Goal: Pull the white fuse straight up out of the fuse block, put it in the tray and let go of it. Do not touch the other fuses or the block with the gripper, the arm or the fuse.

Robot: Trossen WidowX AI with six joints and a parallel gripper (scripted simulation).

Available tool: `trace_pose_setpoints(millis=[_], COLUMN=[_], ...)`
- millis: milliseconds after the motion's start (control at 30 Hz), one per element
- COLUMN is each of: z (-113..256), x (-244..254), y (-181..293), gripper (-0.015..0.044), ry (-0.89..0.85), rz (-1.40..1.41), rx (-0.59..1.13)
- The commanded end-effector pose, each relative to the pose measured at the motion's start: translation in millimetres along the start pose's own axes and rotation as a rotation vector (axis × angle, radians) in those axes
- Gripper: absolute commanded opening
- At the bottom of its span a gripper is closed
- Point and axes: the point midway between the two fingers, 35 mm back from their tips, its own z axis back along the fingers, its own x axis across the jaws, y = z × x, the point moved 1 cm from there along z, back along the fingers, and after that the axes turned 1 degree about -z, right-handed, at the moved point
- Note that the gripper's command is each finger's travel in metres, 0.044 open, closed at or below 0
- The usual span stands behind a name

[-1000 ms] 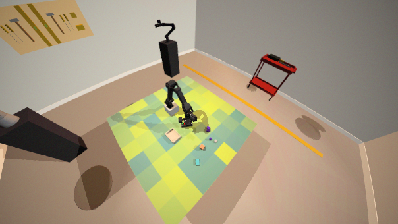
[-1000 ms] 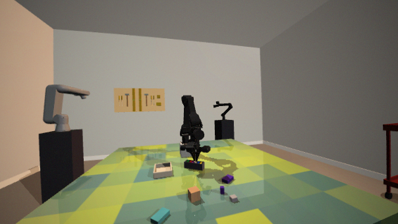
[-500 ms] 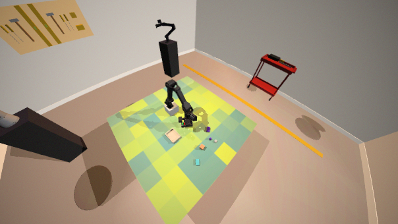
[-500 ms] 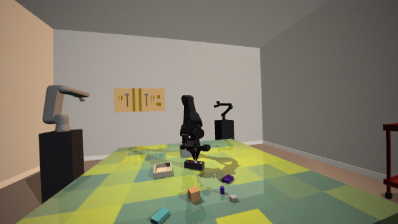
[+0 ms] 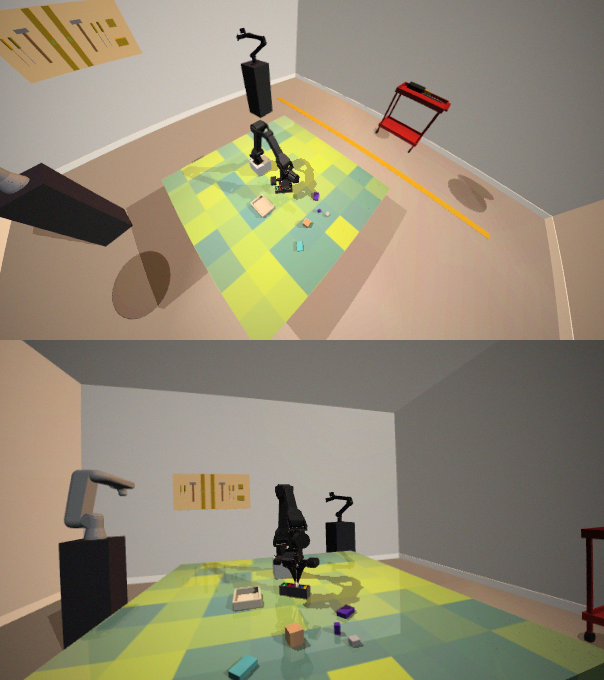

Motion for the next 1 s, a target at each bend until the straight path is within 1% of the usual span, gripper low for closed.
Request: trace_pose_setpoints(millis=[0,967], z=[2.2,16.3], x=[-0.4,-0.7], y=[0.0,0.3], gripper=[0.0,0.0], ry=[0.002,0.004], rz=[-0.002,-0.004], rx=[-0.001,-0.001])
